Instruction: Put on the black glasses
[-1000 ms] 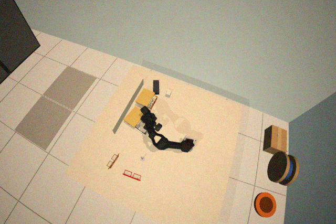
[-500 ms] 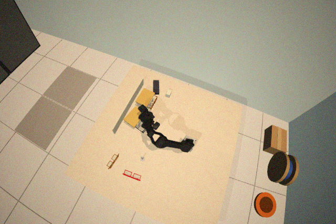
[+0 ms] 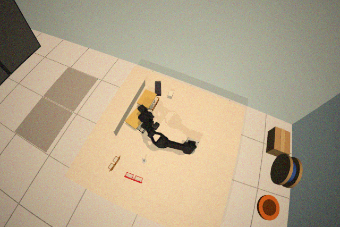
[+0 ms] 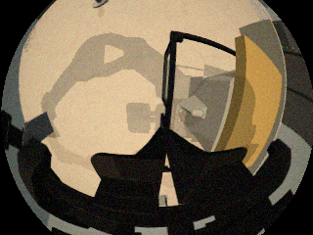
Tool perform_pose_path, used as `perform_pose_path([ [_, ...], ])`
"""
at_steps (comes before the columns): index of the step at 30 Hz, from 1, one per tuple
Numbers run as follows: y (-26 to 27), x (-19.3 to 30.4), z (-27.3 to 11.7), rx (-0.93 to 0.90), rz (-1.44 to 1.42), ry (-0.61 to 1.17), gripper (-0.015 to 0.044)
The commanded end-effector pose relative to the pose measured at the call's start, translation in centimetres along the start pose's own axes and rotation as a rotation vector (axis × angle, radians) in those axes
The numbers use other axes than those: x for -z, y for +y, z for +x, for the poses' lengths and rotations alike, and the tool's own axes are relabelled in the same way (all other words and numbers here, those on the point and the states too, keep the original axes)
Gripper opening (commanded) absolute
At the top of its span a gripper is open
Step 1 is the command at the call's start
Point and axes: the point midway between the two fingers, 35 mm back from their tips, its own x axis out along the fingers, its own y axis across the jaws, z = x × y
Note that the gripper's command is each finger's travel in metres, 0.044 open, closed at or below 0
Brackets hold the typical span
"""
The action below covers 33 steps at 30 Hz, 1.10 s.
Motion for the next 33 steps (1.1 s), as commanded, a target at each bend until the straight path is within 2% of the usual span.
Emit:
perform_pose_path([
  [1, -0.6, 0.0, 0.1, -0.002, 0.006, -0.004, 0.0000],
  [33, -2.3, 0.0, 0.3, -0.001, 0.005, -0.004, 0.0000],
])
